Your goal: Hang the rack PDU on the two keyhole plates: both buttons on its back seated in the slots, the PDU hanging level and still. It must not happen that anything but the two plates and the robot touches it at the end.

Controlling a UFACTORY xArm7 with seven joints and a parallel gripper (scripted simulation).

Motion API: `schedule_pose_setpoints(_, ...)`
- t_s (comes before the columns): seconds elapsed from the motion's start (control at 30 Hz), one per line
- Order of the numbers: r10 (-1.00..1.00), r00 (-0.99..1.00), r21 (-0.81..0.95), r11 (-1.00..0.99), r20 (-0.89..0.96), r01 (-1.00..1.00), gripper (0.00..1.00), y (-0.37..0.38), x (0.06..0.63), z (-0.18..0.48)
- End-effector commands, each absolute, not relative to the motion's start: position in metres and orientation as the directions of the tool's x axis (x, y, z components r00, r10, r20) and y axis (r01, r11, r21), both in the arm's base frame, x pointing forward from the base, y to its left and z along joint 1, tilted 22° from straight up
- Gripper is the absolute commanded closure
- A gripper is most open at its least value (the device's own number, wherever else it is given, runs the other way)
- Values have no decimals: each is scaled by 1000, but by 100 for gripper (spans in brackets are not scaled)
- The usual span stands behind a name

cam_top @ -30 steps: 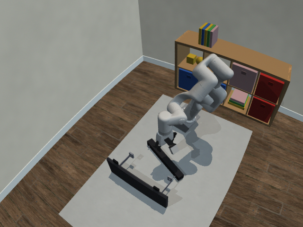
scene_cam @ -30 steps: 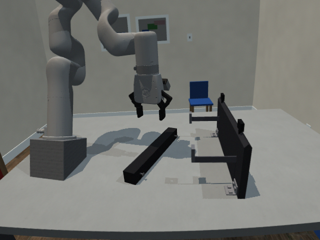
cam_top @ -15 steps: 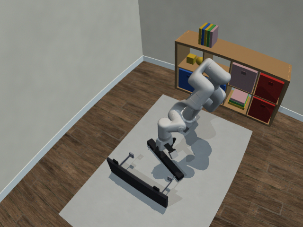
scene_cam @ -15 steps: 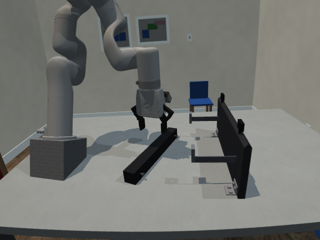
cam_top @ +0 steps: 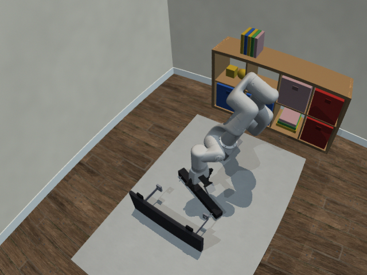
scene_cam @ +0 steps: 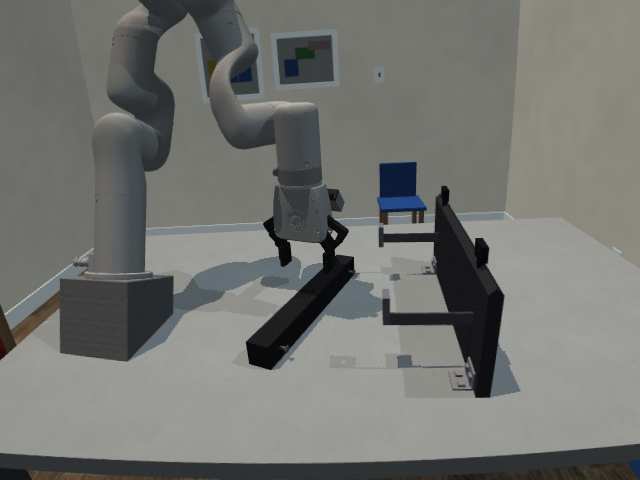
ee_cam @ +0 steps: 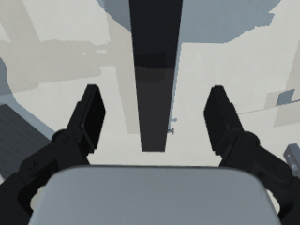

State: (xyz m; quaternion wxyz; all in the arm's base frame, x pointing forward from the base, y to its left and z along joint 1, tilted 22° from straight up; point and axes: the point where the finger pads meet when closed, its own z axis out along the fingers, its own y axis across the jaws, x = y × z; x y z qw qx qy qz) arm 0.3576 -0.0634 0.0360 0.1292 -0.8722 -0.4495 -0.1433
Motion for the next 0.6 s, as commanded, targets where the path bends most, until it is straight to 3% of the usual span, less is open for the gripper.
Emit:
schedule_pose_setpoints(0.0,747,555,-94,-563,367,821,3,-57,361,19)
schedule_pose_setpoints(0.57,747,555,-94,-563,367,821,3,-37,369,-35)
